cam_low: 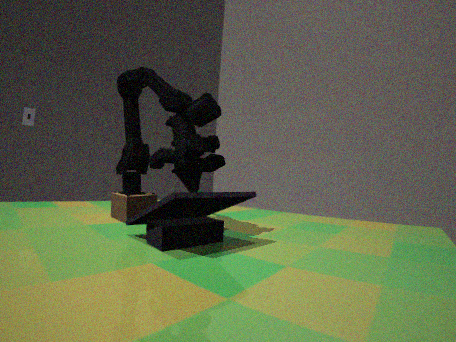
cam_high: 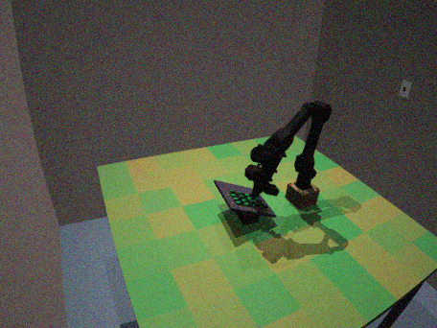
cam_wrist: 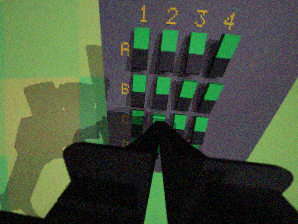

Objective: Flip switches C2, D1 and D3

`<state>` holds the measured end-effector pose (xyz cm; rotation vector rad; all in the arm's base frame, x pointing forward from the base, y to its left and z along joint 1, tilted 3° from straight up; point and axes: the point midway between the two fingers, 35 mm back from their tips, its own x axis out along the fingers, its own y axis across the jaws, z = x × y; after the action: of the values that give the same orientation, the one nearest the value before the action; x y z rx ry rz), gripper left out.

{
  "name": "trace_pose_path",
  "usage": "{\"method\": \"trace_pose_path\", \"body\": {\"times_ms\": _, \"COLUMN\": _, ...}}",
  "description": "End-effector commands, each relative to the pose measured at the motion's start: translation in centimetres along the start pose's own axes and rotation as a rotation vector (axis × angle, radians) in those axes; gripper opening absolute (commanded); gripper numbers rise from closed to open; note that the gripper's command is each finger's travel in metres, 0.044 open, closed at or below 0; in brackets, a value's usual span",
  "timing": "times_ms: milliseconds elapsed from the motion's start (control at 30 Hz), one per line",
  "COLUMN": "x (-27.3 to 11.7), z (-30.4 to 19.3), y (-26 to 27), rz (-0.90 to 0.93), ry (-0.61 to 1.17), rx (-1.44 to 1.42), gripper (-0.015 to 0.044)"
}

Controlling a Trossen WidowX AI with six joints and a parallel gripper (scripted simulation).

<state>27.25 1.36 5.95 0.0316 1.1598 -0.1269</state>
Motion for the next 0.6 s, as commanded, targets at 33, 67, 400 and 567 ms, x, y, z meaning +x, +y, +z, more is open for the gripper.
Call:
{"method": "trace_pose_path", "body": {"times_ms": 33, "x": 1.01, "z": -0.39, "y": 0.04, "rz": 0.003, "ry": 0.016, "rx": -0.005, "gripper": 0.0}}
{"method": "trace_pose_path", "body": {"times_ms": 67, "x": 1.17, "z": -0.39, "y": 0.04, "rz": 0.003, "ry": 0.016, "rx": -0.005, "gripper": 0.0}}
{"method": "trace_pose_path", "body": {"times_ms": 400, "x": 1.42, "z": -0.39, "y": 0.04, "rz": 0.003, "ry": 0.016, "rx": -0.005, "gripper": 0.0}}
{"method": "trace_pose_path", "body": {"times_ms": 567, "x": 1.42, "z": -0.39, "y": 0.04, "rz": 0.003, "ry": 0.016, "rx": -0.005, "gripper": 0.0}}
